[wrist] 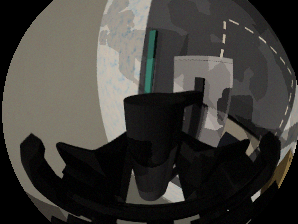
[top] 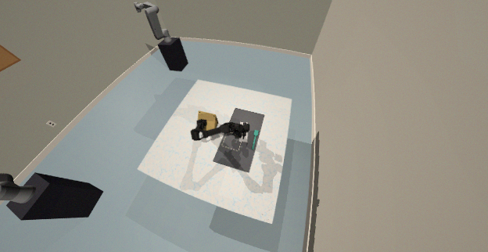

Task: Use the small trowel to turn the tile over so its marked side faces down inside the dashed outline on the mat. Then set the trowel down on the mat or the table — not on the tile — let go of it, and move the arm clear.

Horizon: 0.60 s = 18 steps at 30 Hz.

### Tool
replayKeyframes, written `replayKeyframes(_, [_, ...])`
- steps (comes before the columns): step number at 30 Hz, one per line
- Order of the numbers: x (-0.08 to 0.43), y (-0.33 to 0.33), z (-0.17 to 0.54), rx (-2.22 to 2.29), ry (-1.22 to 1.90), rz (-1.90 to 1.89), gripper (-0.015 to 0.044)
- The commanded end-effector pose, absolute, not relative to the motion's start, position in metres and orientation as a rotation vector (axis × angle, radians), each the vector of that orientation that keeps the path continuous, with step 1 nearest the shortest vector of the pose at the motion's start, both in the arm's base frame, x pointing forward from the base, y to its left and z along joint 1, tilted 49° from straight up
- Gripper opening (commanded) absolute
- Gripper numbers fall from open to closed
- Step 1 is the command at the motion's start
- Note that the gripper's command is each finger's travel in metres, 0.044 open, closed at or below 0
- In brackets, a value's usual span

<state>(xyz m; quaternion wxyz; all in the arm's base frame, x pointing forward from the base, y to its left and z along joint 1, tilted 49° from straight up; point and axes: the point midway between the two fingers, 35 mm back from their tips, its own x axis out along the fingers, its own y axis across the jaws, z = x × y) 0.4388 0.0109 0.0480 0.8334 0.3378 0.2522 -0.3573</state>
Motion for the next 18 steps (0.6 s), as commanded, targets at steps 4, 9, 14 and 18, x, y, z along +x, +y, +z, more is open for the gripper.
replayKeyframes(4, [0.436, 0.050, 0.016, 0.741, 0.484, -0.759, 0.0000])
replayKeyframes(9, [0.430, 0.071, -0.006, 0.753, 0.448, -0.764, 0.0000])
replayKeyframes(14, [0.420, 0.092, -0.028, 0.763, 0.411, -0.763, 0.0000])
replayKeyframes(18, [0.410, 0.107, -0.045, 0.775, 0.375, -0.758, 0.0000])
